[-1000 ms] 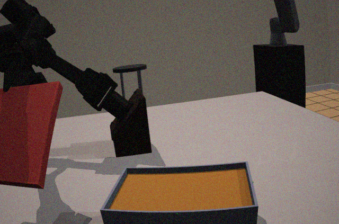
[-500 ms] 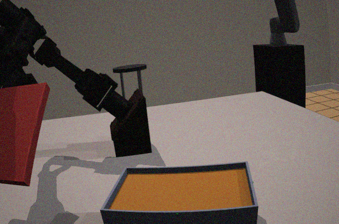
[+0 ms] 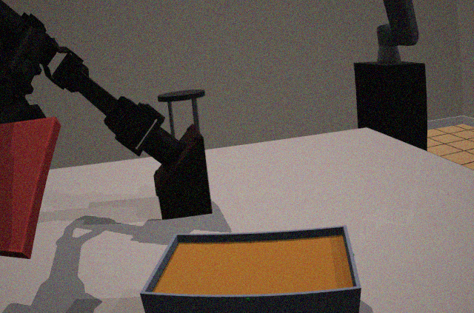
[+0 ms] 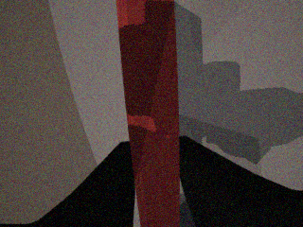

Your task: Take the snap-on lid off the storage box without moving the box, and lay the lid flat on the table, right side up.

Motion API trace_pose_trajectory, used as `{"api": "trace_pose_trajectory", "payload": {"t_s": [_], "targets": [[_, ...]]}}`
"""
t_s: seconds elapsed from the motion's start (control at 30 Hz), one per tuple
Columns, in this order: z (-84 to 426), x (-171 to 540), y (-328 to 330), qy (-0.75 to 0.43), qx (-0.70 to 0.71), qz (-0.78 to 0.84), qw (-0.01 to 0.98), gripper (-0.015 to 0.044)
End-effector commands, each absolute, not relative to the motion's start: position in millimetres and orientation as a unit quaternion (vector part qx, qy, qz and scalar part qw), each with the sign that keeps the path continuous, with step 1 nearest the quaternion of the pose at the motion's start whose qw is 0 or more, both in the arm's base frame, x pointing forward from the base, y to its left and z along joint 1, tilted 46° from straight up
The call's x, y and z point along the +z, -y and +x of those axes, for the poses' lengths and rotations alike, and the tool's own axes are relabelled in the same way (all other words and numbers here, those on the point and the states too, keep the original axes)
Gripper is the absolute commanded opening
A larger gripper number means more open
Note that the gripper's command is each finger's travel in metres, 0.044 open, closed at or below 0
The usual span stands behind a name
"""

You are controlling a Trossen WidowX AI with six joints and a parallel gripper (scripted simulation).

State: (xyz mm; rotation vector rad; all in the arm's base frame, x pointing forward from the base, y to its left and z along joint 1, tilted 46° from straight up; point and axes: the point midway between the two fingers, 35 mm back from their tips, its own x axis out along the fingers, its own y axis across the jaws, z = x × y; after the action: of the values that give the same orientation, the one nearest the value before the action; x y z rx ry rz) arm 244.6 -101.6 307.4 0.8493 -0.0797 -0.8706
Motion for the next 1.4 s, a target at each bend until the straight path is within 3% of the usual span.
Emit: {"api": "trace_pose_trajectory", "payload": {"t_s": [0.0,1.37], "targets": [[245.7,303.4,102.6,0.036,-0.404,0.400,0.822,0.0000],[243.7,279.1,126.8,0.038,-0.404,0.400,0.822,0.0000]]}}
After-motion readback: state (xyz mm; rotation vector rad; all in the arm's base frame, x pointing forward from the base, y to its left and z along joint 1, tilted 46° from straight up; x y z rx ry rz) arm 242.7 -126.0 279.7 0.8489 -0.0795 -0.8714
